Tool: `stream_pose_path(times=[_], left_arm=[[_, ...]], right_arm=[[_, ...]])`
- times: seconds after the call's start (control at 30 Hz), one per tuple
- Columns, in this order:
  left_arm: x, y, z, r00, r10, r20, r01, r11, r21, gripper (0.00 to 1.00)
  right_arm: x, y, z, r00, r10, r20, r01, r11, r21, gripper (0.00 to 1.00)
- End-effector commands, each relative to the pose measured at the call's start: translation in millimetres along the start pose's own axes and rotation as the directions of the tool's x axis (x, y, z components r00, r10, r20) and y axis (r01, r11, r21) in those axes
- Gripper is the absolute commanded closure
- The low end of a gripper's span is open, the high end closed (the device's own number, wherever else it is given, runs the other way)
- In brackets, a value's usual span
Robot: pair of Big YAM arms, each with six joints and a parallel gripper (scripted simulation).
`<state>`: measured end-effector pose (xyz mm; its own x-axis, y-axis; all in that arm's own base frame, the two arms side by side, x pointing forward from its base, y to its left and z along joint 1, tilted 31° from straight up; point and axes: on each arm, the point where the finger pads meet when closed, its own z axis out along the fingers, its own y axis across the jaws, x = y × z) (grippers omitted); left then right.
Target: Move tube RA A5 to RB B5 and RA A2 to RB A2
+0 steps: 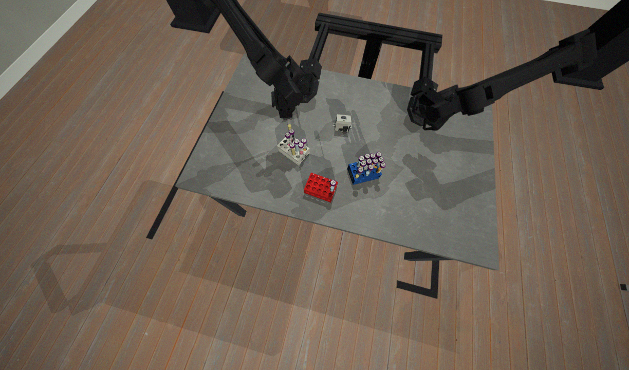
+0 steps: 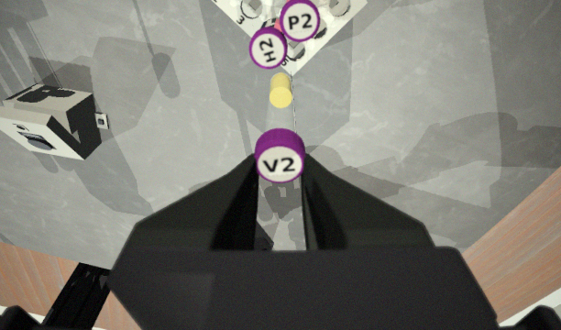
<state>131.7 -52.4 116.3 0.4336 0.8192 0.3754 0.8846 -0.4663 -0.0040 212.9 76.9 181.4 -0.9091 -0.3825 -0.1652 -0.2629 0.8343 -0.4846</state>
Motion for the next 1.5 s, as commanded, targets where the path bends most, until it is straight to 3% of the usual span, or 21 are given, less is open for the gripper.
stream_pose_path(times=[0.0, 0.93, 0.97, 1.47], left_arm=[[0.7, 7.9, -9.5, 1.000, -0.009, 0.009, 0.009, 1.000, -0.024, 0.70], [0.7, 7.9, -9.5, 1.000, -0.009, 0.009, 0.009, 1.000, -0.024, 0.70], [0.7, 7.9, -9.5, 1.000, -0.009, 0.009, 0.009, 1.000, -0.024, 0.70], [0.7, 7.9, -9.5, 1.000, -0.009, 0.009, 0.009, 1.000, -0.024, 0.70]], right_arm=[[-24.2, -7.7, -15.2, 0.999, 0.009, 0.039, -0.009, 1.000, -0.016, 1.00], [-52.8, -37.9, -14.7, 0.999, 0.009, 0.040, -0.008, 1.000, -0.011, 1.00], [-41.7, -34.0, -9.9, 1.000, -0.005, 0.024, 0.005, 1.000, -0.006, 1.00], [-41.7, -34.0, -10.7, 1.000, -0.005, 0.024, 0.005, 1.000, -0.006, 1.00]])
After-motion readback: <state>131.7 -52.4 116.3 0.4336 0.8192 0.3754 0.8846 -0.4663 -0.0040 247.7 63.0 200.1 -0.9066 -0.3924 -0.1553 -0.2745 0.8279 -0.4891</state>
